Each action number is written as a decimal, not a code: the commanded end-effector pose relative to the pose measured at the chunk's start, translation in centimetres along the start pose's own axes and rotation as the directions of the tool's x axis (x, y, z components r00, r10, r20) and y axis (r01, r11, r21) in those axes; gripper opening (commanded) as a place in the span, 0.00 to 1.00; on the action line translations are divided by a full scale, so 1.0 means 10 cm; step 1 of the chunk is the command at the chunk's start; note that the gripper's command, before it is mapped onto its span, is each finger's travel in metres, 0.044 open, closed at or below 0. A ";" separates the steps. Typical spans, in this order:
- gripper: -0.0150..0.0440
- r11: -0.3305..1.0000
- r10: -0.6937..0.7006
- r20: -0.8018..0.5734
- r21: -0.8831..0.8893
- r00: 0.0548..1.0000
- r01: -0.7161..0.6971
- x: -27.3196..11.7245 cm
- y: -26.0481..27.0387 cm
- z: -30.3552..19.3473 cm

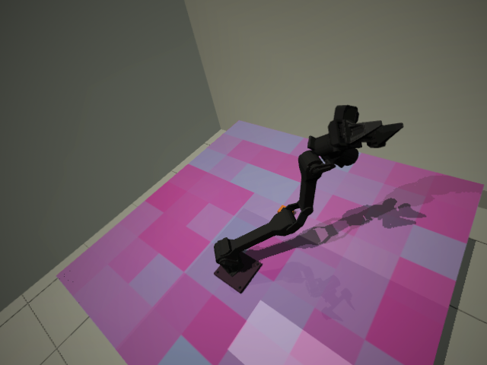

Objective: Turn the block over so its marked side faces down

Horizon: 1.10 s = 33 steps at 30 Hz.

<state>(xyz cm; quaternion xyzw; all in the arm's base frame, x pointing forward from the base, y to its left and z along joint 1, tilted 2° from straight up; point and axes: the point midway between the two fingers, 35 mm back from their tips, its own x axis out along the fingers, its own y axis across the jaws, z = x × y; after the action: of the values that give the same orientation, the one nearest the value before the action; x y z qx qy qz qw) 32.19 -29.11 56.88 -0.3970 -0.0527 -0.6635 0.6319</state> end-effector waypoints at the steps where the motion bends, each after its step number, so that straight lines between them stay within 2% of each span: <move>1: 0.98 1.000 -0.002 0.001 -0.001 1.000 0.002 0.00 -0.01 0.00; 5: 1.00 0.998 -0.062 0.017 -0.015 0.998 0.062 0.06 -0.30 0.01; 10: 1.00 0.976 -0.209 0.061 -0.054 0.976 0.212 0.12 -1.01 0.04; 17: 1.00 0.862 -0.470 0.119 -0.151 0.875 0.483 0.06 -2.14 -0.01; 24: 1.00 0.647 -0.689 0.204 -0.260 0.696 0.717 -0.38 -3.16 0.05; 30: 1.00 0.370 -0.829 0.312 -0.316 0.465 0.873 -1.00 -3.96 0.28; 33: 1.00 0.242 -0.857 0.393 -0.267 0.334 0.933 -1.34 -4.15 0.41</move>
<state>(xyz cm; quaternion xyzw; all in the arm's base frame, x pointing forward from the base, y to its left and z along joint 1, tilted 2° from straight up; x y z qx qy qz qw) -2.03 -12.45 69.71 -0.4790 -0.1409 -0.8615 0.0925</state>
